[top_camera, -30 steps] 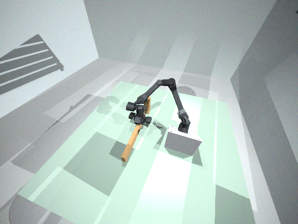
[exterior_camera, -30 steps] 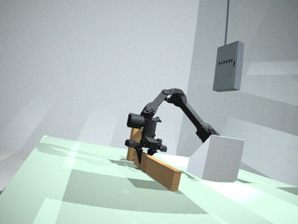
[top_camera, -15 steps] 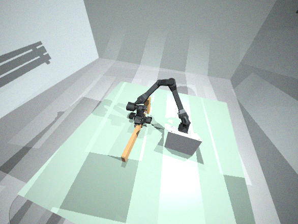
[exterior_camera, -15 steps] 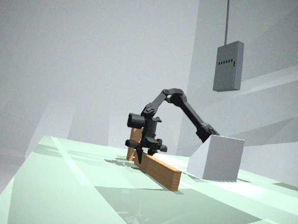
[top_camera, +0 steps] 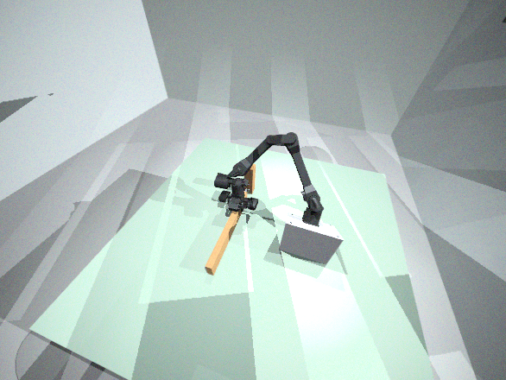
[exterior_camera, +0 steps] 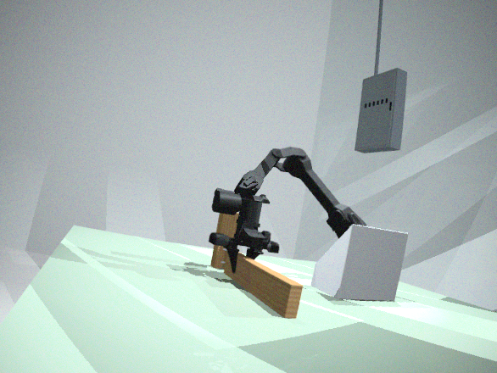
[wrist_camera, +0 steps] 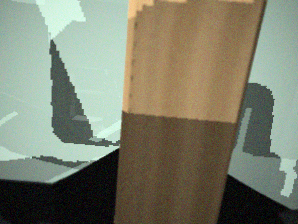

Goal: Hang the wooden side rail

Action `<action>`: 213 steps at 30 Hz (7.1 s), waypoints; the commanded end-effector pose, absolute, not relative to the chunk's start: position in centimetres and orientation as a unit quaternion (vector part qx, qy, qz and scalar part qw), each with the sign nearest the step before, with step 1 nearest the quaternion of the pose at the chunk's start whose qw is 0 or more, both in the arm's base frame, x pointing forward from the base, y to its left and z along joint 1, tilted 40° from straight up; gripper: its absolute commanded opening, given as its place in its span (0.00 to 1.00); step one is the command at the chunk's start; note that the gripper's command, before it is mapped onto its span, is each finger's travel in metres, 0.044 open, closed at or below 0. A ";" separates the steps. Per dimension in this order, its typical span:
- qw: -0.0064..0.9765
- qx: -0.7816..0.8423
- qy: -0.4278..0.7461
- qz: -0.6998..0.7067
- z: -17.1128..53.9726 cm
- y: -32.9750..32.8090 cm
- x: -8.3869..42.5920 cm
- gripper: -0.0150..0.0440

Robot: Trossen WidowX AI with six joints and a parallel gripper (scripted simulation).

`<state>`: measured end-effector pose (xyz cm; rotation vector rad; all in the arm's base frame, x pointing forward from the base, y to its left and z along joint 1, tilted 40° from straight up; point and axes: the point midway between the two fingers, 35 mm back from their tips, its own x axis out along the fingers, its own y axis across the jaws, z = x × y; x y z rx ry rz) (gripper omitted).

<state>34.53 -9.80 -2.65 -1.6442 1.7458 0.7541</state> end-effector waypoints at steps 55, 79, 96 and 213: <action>0.311 -0.623 0.660 0.283 -1.8 -9.0 34.6 0.25; 0.311 -0.623 0.660 0.283 -1.5 -8.8 34.6 0.25; 0.311 -0.623 0.660 0.283 -1.3 -8.6 34.7 0.25; 0.311 -0.623 0.660 0.282 -0.4 -9.3 35.2 0.25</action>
